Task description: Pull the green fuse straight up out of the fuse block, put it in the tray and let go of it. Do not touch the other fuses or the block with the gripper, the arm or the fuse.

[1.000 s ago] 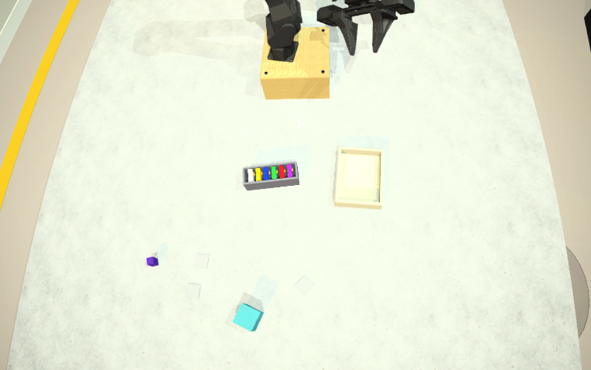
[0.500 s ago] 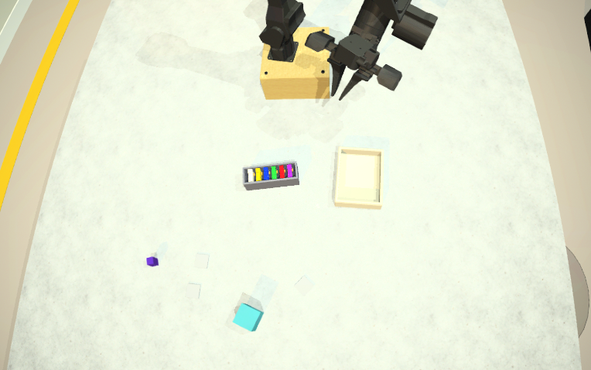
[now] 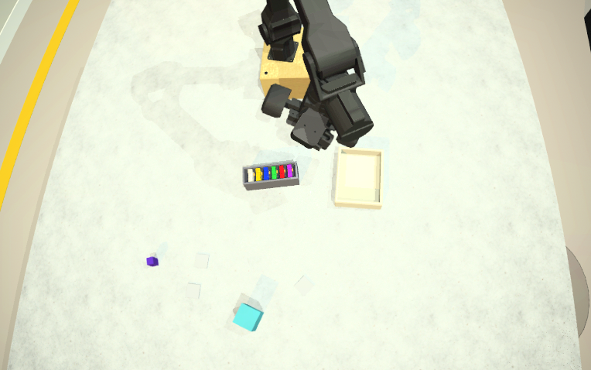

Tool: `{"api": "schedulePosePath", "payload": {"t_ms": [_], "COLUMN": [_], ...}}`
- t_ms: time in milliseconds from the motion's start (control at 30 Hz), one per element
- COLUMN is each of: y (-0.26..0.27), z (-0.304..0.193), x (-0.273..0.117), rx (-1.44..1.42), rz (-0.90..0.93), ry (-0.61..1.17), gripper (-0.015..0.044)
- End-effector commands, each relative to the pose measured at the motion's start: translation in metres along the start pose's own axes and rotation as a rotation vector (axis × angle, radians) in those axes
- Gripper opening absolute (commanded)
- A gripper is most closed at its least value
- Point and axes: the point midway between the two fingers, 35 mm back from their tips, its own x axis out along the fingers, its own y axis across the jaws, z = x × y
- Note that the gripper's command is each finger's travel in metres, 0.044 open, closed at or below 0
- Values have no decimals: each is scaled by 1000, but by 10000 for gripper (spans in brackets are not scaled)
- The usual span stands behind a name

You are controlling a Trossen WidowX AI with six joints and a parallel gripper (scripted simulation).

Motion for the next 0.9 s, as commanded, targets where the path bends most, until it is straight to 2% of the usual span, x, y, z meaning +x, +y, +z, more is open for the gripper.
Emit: {"api": "schedulePosePath", "payload": {"t_ms": [0,233,867], "y": [-14,-49,-48], "z": [28,64,65], "x": [20,52,59], "rx": [-133,-386,-393], "rz": [103,295,300], "ry": [78,77,75], "gripper": [63,63,63]}}
